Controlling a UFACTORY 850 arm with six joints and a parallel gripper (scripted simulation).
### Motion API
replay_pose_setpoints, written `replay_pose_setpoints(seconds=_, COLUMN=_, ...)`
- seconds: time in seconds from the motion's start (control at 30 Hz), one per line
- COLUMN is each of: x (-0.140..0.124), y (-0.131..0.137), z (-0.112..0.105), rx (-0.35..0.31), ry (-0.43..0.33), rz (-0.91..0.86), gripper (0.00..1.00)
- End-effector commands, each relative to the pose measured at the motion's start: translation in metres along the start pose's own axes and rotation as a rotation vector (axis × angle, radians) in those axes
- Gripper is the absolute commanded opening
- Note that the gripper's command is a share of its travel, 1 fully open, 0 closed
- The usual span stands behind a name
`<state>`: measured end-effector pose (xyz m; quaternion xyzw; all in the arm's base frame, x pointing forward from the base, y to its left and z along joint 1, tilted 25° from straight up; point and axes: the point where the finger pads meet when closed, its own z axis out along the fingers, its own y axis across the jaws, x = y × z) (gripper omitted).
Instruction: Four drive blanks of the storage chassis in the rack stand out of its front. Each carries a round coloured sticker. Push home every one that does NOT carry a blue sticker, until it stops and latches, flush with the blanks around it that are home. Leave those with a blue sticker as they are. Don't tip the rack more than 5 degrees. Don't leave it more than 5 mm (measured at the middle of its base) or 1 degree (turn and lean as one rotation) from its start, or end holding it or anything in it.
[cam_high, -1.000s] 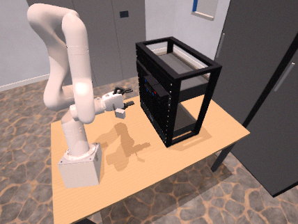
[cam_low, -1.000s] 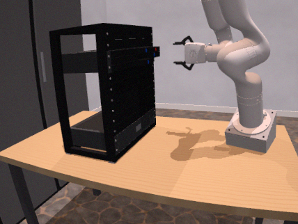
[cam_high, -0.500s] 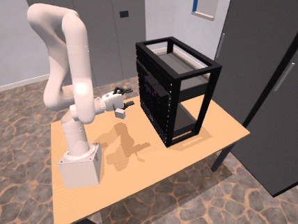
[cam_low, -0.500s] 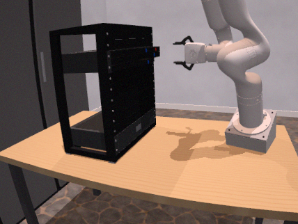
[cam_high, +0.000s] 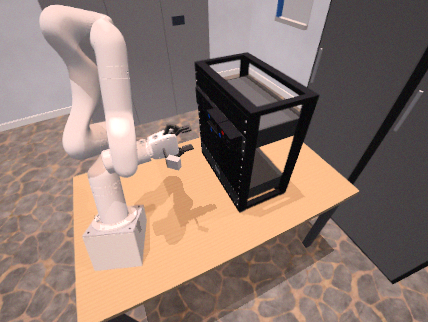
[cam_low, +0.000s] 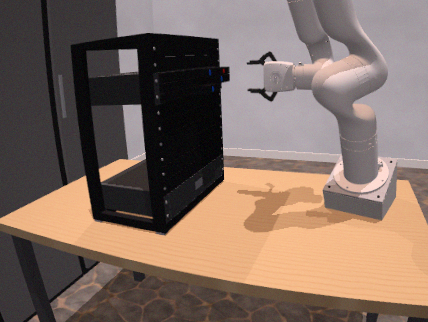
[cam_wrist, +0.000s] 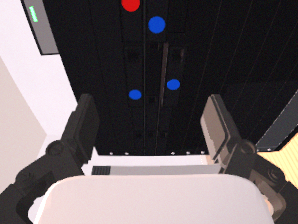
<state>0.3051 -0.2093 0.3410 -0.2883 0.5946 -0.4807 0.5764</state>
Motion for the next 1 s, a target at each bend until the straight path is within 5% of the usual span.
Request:
replay_pose_setpoints(seconds=0.0, x=-0.008, y=0.001, z=0.010, rx=0.002, ry=-0.001, rz=-0.001, gripper=1.00)
replay_pose_setpoints(seconds=0.57, x=-0.060, y=0.007, z=0.065, rx=0.002, ry=-0.001, rz=-0.001, gripper=1.00)
replay_pose_setpoints(seconds=0.97, x=-0.064, y=0.007, z=0.070, rx=0.002, ry=-0.001, rz=-0.001, gripper=1.00)
